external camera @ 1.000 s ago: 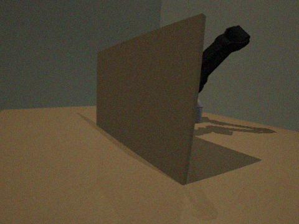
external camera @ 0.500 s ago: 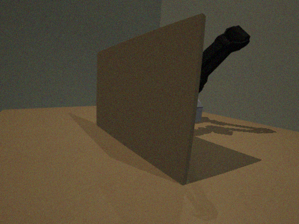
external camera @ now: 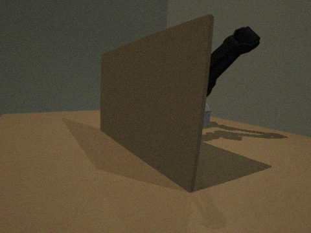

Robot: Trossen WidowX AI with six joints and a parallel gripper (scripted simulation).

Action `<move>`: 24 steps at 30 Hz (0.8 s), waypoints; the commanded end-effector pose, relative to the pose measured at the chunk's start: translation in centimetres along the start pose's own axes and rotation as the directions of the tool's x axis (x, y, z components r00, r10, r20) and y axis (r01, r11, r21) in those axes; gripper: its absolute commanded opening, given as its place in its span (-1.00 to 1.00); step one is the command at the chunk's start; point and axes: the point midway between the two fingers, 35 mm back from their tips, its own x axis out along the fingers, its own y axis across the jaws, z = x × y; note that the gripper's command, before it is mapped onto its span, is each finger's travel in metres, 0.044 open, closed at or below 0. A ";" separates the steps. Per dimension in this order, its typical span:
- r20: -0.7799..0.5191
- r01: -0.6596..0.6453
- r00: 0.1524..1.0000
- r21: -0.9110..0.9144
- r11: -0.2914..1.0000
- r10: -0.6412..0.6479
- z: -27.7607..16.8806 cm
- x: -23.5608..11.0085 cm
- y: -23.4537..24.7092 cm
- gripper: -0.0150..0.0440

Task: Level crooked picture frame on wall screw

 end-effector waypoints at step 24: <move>-0.004 -0.012 1.000 0.000 1.000 0.012 -0.4 0.0 0.5 -0.49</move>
